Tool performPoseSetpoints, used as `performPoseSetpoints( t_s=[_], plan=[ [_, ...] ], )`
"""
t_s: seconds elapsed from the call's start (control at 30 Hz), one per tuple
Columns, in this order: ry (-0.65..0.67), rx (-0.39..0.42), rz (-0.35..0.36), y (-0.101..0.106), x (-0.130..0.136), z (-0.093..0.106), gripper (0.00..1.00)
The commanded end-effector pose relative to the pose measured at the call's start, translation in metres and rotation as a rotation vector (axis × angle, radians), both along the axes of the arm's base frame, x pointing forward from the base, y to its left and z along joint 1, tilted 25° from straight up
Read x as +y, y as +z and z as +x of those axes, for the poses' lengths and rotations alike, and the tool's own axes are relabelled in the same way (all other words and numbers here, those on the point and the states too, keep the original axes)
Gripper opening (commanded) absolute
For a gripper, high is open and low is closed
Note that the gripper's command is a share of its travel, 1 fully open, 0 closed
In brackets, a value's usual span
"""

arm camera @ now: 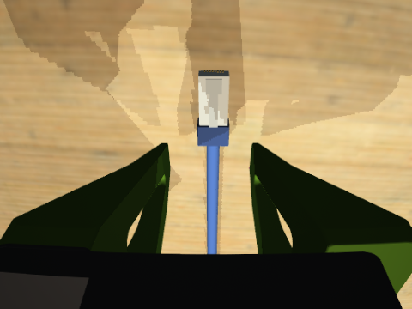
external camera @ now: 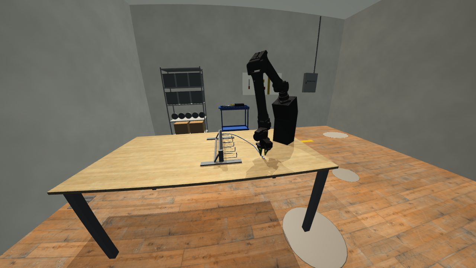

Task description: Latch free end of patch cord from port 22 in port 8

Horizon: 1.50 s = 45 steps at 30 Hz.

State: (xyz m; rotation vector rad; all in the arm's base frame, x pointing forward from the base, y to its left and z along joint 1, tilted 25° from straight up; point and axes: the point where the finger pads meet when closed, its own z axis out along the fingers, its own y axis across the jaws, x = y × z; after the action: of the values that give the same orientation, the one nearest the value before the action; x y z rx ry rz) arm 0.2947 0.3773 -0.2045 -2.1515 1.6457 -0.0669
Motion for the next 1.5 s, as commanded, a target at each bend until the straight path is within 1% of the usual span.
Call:
performPoseSetpoints(
  t_s=[0.0,0.77,1.47],
  plan=[
    [0.015,-0.014,0.022,0.0073,0.0093,-0.0004,0.36],
    [0.004,-0.009,0.017,0.0055,0.0071,0.0028,0.36],
    [-0.002,-0.007,0.013,0.0080,0.0054,0.0072,0.36]
  ],
)
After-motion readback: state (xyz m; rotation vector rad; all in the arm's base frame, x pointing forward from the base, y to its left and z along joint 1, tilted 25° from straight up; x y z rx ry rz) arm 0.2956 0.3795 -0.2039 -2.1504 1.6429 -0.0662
